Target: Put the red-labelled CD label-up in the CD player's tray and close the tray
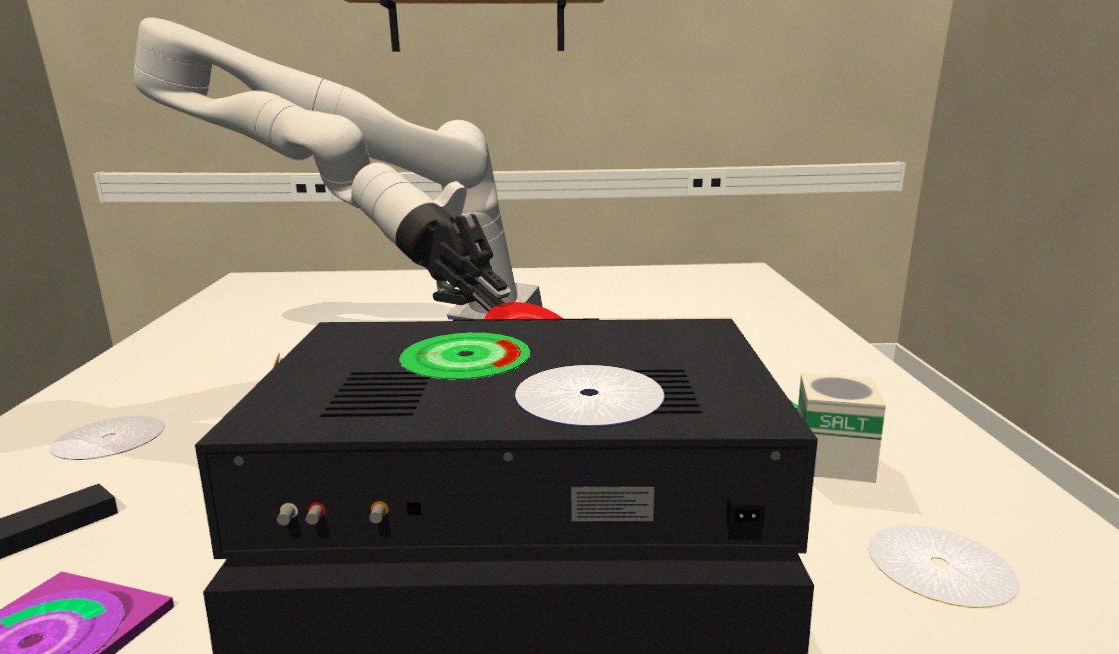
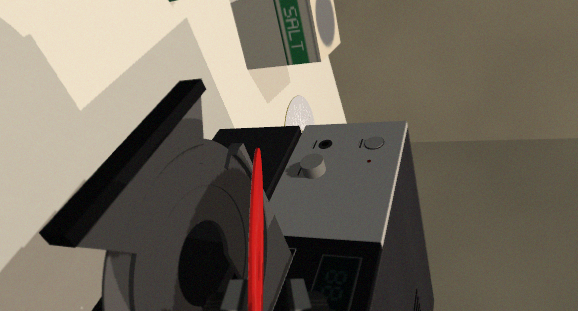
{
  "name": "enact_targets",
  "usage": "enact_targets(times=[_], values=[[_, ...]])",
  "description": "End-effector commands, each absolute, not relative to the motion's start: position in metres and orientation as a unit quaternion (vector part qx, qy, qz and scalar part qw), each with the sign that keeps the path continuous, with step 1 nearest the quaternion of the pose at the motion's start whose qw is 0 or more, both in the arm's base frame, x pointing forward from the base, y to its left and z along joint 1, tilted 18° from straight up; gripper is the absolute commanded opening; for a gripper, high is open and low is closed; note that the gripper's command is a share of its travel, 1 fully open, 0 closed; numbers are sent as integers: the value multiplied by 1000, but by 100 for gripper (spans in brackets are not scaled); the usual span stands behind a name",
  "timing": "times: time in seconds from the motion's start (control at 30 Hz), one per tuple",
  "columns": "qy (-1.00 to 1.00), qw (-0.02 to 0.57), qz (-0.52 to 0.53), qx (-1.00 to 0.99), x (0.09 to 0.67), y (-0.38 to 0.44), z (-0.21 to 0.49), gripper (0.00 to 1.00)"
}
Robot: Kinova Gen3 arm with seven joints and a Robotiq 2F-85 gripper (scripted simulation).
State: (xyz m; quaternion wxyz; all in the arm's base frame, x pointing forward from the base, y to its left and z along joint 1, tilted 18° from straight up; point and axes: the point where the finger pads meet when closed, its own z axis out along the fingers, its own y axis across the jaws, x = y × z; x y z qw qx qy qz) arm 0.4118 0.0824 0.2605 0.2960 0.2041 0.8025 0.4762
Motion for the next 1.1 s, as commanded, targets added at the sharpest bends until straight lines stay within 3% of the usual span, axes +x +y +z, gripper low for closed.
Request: enact_targets(times=[0.0,1.07], values=[[803,297,477,200,412,82,259,24],[802,300,474,202,419,66,217,24]])
